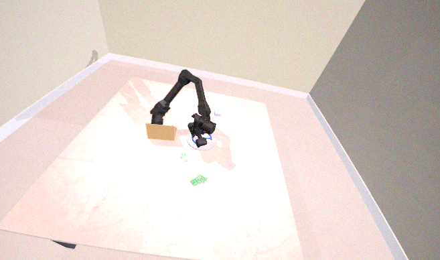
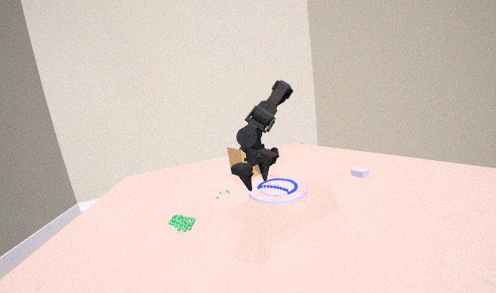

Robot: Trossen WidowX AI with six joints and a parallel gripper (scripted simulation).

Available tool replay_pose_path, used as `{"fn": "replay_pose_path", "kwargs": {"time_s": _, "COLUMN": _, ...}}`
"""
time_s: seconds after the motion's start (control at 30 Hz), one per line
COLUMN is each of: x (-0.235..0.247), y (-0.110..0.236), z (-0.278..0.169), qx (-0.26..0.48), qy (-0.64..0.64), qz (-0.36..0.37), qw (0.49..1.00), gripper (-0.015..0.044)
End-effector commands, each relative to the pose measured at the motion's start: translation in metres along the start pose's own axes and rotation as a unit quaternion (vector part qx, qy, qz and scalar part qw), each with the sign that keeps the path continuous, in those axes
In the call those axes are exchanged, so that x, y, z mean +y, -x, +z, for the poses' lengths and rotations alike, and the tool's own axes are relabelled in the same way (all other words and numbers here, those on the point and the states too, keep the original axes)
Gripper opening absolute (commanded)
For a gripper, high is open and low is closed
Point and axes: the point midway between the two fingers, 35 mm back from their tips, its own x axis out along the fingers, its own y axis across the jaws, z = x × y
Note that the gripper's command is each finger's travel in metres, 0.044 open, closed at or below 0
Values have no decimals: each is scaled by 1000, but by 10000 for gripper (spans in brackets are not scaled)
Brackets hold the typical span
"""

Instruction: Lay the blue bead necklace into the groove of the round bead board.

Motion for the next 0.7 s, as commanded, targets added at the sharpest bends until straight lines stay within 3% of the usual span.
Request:
{"fn": "replay_pose_path", "kwargs": {"time_s": 0.0, "x": 0, "y": 2, "z": 0, "qx": 0, "qy": 1, "qz": -1, "qw": 1000, "gripper": 440}}
{"fn": "replay_pose_path", "kwargs": {"time_s": 0.6, "x": 0, "y": 2, "z": 0, "qx": 0, "qy": 1, "qz": -1, "qw": 1000, "gripper": 440}}
{"fn": "replay_pose_path", "kwargs": {"time_s": 0.67, "x": 1, "y": 6, "z": 2, "qx": 0, "qy": 27, "qz": -1, "qw": 1000, "gripper": 387}}
